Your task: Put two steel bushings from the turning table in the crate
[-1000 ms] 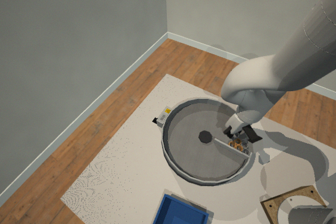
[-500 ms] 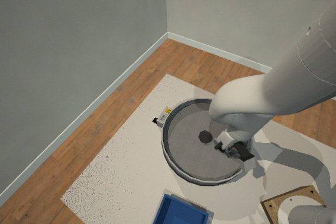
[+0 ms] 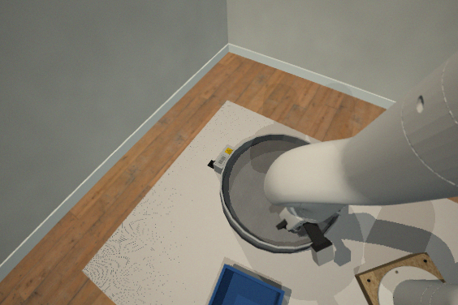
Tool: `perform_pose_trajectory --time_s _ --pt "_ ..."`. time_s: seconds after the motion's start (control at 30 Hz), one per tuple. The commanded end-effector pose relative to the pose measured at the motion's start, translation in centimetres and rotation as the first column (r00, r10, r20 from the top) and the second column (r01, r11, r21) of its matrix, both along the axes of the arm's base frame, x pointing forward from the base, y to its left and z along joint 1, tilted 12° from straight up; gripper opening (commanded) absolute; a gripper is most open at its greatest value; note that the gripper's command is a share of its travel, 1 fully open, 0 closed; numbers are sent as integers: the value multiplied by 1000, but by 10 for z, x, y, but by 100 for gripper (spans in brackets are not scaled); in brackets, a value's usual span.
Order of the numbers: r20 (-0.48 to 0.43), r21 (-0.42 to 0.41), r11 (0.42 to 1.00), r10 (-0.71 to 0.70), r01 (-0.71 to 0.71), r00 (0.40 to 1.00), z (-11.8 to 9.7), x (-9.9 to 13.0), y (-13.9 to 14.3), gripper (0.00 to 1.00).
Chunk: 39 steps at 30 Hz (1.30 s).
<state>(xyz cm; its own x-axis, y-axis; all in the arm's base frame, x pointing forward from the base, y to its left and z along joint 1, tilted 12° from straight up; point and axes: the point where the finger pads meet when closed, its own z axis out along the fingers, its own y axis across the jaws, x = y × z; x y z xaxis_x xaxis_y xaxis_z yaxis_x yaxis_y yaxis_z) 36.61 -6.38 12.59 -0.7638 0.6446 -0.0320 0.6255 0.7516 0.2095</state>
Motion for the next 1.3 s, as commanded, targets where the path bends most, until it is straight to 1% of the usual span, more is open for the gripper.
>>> perform_pose_trajectory --time_s 0.0,0.07,0.47,0.53,0.67,1.0,1.03,1.1,1.27 --pt "-10 -9 1000 -3 3 1000 6 9 33 0" --pt "-10 -9 1000 -3 3 1000 9 12 49 0" --pt "-10 -9 1000 -3 3 1000 20 24 114 0" --pt "-10 -9 1000 -3 3 1000 20 24 114 0" --pt "-10 -9 1000 -3 3 1000 24 30 143 0" --pt "-10 -9 1000 -3 3 1000 33 40 197 0" --pt "-10 -9 1000 -3 3 1000 34 41 201 0" --pt "-10 -9 1000 -3 3 1000 34 41 201 0" --pt "-10 -9 1000 -3 3 1000 37 45 221 0"
